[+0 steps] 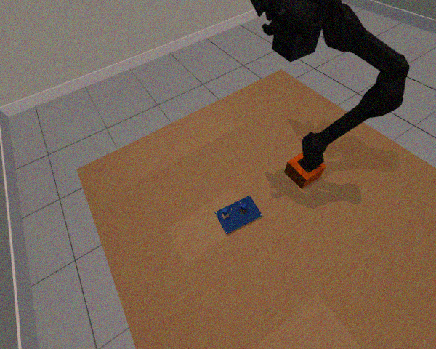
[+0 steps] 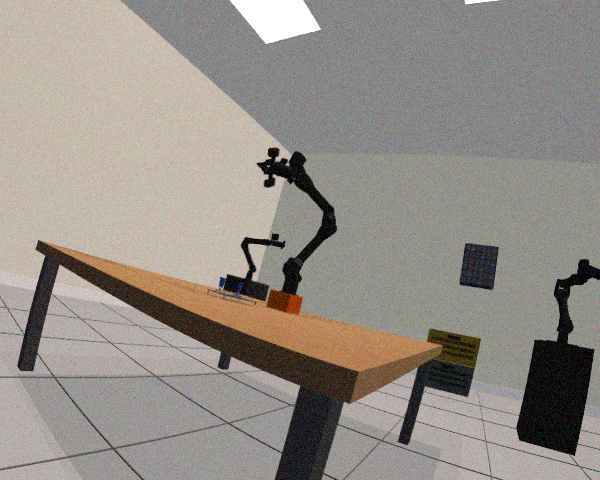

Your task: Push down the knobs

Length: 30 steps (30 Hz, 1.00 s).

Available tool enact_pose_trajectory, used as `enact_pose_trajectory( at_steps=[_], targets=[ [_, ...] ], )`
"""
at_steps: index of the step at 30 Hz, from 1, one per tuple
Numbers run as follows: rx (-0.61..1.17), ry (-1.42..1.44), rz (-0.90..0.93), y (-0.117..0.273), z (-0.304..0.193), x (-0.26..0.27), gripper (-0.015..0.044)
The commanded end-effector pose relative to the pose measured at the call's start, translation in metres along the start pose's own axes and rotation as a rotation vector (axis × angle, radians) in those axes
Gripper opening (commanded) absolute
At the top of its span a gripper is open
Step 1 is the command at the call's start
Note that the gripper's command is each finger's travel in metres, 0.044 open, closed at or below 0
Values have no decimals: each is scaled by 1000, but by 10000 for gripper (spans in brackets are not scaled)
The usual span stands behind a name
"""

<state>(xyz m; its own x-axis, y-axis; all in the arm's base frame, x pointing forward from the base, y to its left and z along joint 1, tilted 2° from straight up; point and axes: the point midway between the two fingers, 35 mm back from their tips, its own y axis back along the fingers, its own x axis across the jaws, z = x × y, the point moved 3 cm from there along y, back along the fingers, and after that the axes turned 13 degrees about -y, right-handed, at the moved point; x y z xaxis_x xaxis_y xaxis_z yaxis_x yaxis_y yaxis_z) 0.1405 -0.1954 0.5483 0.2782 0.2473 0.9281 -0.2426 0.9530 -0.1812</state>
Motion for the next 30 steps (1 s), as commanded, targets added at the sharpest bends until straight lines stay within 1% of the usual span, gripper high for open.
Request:
enact_pose_trajectory(
  at_steps=[1,8,15,22,30],
  targets=[
    [102,87,-33,-9,-33,-12,0],
    [289,231,-84,-14,-90,-35,0],
    [479,374,-126,-10,-145,-61,0],
    [671,515,-160,4,-196,-89,0],
    [894,674,-193,30,-247,-124,0]
  ],
)
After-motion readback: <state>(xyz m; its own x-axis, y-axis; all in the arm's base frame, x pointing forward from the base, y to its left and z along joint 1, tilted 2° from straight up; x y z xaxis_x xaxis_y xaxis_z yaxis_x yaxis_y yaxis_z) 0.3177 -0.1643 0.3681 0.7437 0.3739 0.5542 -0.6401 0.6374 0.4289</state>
